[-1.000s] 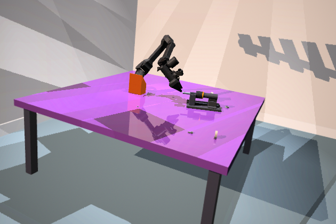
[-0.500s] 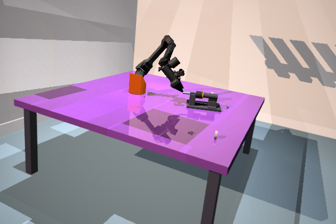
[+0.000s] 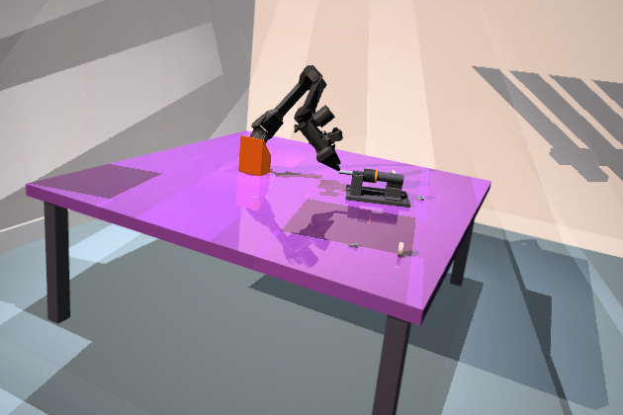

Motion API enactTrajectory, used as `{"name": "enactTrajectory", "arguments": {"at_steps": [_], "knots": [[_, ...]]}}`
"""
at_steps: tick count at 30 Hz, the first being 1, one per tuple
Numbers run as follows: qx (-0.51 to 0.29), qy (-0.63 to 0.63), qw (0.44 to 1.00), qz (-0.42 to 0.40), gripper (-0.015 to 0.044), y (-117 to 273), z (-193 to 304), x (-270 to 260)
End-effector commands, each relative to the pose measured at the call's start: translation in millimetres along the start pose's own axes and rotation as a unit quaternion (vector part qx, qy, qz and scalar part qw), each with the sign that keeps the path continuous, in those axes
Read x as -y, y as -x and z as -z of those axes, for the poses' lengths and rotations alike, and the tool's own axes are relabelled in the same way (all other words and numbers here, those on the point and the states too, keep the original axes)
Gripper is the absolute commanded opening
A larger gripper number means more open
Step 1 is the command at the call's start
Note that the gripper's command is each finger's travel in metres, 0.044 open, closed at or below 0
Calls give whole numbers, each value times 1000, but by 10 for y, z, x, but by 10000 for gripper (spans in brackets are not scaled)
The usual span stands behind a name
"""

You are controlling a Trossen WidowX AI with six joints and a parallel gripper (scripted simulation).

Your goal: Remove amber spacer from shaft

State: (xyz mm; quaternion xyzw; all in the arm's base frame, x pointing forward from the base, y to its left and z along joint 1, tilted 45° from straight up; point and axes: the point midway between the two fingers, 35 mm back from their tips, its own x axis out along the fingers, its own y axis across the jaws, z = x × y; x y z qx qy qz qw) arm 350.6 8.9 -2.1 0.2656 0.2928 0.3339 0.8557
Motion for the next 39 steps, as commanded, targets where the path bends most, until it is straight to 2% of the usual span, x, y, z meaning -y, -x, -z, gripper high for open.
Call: {"name": "enactTrajectory", "arguments": {"at_steps": [1, 23, 39], "knots": [[0, -1, 1000, 3, 440, -39, -3, 16], [1, -2, 1000, 2, 440, -398, -7, 20], [1, -2, 1000, 2, 440, -409, -7, 19]]}}
